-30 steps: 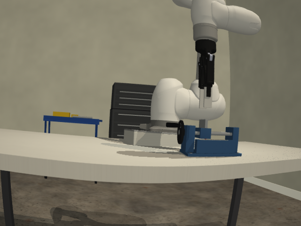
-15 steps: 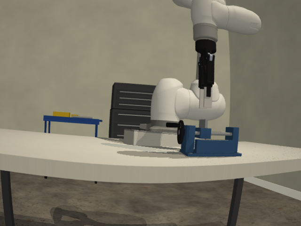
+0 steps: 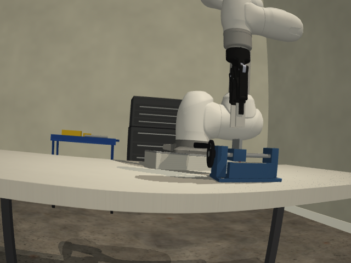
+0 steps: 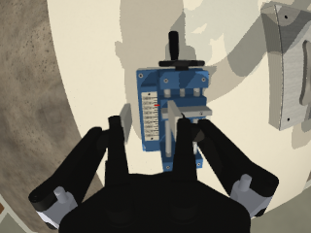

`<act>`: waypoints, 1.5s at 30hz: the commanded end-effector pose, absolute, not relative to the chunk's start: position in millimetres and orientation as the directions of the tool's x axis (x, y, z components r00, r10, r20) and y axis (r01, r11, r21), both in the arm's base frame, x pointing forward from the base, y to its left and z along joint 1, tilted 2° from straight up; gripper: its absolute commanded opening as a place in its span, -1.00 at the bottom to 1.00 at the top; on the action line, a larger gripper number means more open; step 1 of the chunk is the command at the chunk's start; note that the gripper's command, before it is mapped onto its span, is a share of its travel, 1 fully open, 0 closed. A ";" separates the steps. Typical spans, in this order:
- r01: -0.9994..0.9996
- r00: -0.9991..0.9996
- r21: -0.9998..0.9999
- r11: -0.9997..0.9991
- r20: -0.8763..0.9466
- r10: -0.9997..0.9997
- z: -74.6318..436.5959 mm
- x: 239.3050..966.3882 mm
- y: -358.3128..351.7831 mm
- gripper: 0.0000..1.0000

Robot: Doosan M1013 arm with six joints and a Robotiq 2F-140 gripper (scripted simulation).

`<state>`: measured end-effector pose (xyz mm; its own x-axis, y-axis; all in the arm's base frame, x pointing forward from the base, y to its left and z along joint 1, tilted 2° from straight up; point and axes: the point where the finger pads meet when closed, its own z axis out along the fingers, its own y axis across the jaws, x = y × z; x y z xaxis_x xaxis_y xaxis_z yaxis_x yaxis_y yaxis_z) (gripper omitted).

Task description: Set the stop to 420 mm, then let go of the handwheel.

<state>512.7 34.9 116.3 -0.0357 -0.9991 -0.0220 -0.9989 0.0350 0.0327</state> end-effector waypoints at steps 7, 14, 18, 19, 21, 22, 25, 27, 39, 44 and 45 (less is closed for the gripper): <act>-0.999 -0.047 0.026 0.046 -0.024 -0.999 116.1 468.9 -48.4 -0.33; -0.999 -0.047 0.026 0.046 -0.024 -0.999 116.0 462.5 -59.9 -0.33; -0.999 -0.047 0.026 0.046 -0.024 -0.999 116.0 462.5 -59.9 -0.33; -0.999 -0.047 0.026 0.046 -0.024 -0.999 116.0 462.5 -59.9 -0.33; -0.999 -0.047 0.026 0.046 -0.024 -0.999 116.0 462.5 -59.9 -0.33; -0.999 -0.047 0.026 0.046 -0.024 -0.999 116.0 462.5 -59.9 -0.33; -0.999 -0.047 0.026 0.046 -0.024 -0.999 114.9 462.5 -59.8 -0.33; -0.999 -0.047 0.026 0.046 -0.024 -0.999 113.9 462.5 -59.8 -0.33; -0.999 -0.047 0.026 0.046 -0.024 -0.999 113.3 462.4 -59.8 -0.33; -0.999 -0.047 0.026 0.046 -0.024 -0.999 110.6 462.4 -59.7 -0.33; -0.999 -0.047 0.026 0.046 -0.024 -0.999 109.2 462.3 -59.7 -0.33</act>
<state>463.6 -57.2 112.5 -0.0461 -0.9986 -0.0253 -0.9986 0.0454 0.0263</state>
